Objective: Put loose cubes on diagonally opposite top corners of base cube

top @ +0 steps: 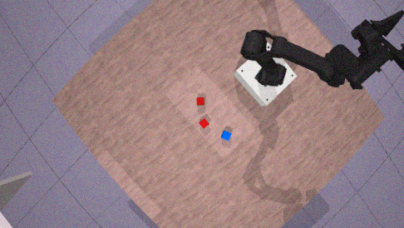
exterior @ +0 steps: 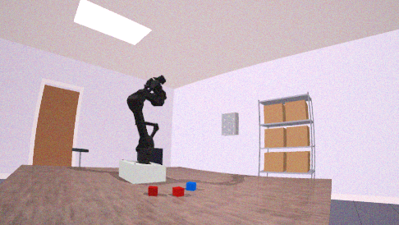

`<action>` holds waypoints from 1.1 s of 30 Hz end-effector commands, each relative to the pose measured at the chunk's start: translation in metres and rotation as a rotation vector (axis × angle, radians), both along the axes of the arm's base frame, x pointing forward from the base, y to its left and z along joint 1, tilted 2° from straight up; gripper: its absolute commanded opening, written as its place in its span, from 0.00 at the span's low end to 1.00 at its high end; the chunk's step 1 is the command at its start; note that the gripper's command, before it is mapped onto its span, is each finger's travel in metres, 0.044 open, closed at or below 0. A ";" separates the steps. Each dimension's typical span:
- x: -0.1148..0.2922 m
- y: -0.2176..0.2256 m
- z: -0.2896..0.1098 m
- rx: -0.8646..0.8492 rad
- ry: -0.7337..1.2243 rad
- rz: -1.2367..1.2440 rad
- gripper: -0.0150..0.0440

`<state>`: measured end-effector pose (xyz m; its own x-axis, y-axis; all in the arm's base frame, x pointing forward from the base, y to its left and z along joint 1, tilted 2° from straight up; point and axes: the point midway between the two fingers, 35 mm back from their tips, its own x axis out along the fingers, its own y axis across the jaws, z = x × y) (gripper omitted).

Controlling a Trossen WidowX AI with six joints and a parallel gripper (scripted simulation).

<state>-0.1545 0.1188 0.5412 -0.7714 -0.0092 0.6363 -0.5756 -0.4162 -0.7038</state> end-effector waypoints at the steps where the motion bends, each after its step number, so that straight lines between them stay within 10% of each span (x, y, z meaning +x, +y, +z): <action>1: 0.000 0.001 0.000 -0.001 0.000 -0.005 0.89; 6: 0.014 0.035 -0.003 -0.042 0.009 -0.141 0.70; 33: 0.148 0.210 -0.060 -0.408 -0.028 -0.891 0.70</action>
